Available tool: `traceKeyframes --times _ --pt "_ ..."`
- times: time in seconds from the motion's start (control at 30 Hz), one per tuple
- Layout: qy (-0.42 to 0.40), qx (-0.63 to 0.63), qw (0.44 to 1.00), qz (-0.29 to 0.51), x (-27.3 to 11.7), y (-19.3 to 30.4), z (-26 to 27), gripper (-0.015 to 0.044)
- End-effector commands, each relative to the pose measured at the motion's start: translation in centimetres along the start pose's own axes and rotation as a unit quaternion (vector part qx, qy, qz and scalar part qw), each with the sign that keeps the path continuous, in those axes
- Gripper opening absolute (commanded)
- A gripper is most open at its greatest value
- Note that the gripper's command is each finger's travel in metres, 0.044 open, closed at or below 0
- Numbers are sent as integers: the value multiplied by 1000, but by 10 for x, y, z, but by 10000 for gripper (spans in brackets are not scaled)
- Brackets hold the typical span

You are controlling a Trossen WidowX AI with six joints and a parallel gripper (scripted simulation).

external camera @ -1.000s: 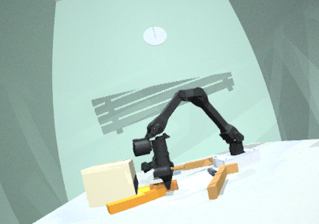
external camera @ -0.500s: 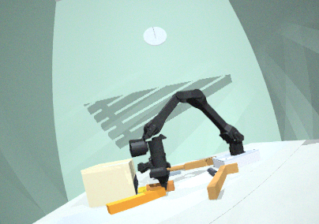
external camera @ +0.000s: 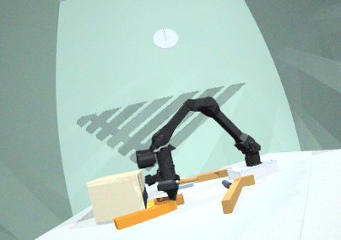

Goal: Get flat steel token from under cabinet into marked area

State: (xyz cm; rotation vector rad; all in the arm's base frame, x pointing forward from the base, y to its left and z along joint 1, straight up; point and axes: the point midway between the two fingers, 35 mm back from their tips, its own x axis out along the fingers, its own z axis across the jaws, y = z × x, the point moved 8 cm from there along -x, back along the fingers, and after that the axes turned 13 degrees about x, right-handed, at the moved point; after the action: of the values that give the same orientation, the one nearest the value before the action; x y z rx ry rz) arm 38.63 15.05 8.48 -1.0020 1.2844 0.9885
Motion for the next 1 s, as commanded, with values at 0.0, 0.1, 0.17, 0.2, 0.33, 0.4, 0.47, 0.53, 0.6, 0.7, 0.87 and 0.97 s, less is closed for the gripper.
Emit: traceKeyframes --times 0.0,0.1,0.17,0.2,0.33,0.4,0.47,0.53,0.6,0.7,0.87,0.97 --pt "2 4 1000 1 1 -2 -7 0" --pt "2 4 1000 1 1 -3 -11 0" --pt "2 4 1000 1 1 -4 -14 0" --pt "2 4 1000 1 1 -4 -15 0" --pt "2 4 1000 1 2 -5 -20 0" --pt "2 4 1000 1 2 -6 -23 0" --pt "2 4 1000 1 2 -6 -25 0" --pt "3 4 1000 1 2 -7 -28 0" --pt "3 4 1000 1 2 -7 -30 0" --pt "3 4 1000 1 2 -8 -34 0" --pt "3 4 1000 1 2 -10 -40 0" --pt "3 4 1000 0 2 -10 -44 0"
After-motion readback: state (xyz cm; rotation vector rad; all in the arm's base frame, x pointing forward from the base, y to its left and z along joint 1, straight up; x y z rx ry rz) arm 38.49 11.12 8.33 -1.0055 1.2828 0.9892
